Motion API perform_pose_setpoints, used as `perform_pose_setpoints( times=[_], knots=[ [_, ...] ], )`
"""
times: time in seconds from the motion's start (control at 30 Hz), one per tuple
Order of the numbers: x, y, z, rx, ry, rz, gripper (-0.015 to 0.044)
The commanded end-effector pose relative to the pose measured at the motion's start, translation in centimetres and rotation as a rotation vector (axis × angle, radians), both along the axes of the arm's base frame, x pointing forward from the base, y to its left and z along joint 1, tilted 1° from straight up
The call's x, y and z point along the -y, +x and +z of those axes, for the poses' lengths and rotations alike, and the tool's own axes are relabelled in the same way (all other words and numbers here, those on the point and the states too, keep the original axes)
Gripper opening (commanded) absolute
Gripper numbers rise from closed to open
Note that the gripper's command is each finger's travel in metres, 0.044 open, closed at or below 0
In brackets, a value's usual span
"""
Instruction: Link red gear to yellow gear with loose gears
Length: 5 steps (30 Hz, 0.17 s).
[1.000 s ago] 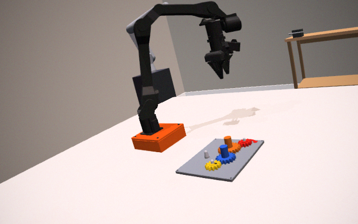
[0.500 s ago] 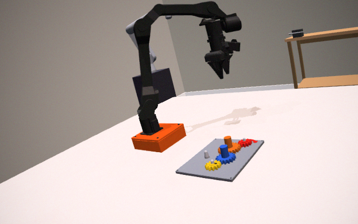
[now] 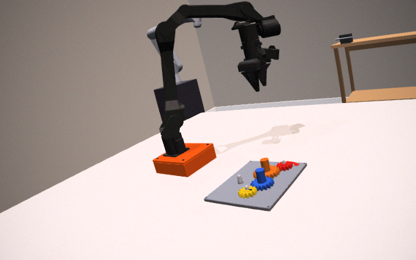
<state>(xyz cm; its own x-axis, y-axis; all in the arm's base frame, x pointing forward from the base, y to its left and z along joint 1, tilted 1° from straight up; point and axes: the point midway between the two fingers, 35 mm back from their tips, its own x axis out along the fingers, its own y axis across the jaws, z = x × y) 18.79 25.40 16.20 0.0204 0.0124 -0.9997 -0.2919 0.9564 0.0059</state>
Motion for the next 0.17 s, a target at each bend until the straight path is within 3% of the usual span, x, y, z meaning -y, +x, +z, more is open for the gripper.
perform_pose_setpoints(
  times=[0.0, 0.13],
  knots=[
    [0.03, -0.04, 0.01, -0.001, -0.001, -0.005, 0.044],
    [0.03, -0.04, 0.01, -0.001, -0.001, -0.005, 0.044]
  ],
)
